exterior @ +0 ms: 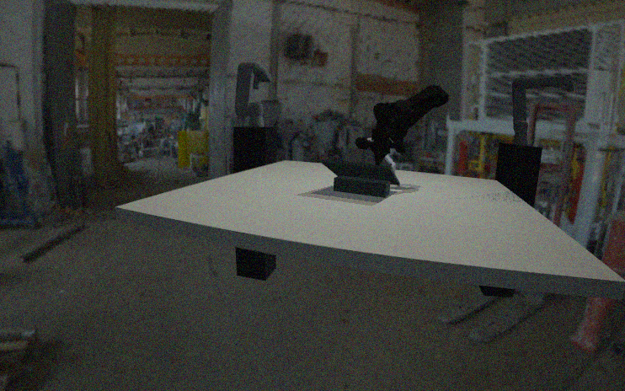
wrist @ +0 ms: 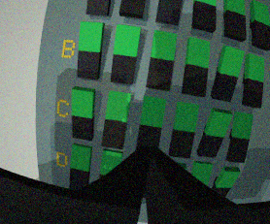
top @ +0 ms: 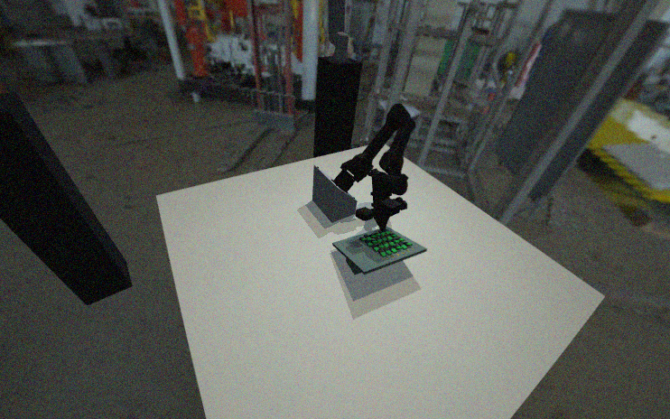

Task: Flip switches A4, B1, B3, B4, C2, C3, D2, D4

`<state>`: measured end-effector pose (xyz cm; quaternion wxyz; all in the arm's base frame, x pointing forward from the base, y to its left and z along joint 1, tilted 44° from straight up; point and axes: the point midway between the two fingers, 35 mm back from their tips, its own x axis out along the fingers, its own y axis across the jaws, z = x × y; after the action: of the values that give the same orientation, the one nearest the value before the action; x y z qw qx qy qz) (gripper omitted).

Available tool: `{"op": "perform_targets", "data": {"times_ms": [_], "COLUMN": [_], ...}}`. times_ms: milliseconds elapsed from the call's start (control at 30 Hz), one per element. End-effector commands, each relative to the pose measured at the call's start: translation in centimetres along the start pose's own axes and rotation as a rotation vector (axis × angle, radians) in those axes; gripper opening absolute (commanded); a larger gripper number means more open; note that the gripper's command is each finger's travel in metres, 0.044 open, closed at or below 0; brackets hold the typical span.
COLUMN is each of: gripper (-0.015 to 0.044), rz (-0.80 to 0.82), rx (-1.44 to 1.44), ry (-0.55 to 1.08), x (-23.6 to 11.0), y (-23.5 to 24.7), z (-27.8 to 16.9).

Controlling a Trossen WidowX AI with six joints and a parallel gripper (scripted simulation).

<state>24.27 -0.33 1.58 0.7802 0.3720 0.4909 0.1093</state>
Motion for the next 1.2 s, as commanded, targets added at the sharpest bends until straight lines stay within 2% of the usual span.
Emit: {"op": "perform_targets", "data": {"times_ms": [0, 400, 1167], "gripper": [0.0, 0.0, 0.0], "rz": [-0.003, -0.003, -0.002], "rx": [0.008, 0.008, 0.008], "ry": [0.005, 0.005, 0.005], "x": [0.5, 1.9, 2.0], "y": [-0.1, -0.1, -0.1], "z": [-0.2, -0.3, -0.3]}}
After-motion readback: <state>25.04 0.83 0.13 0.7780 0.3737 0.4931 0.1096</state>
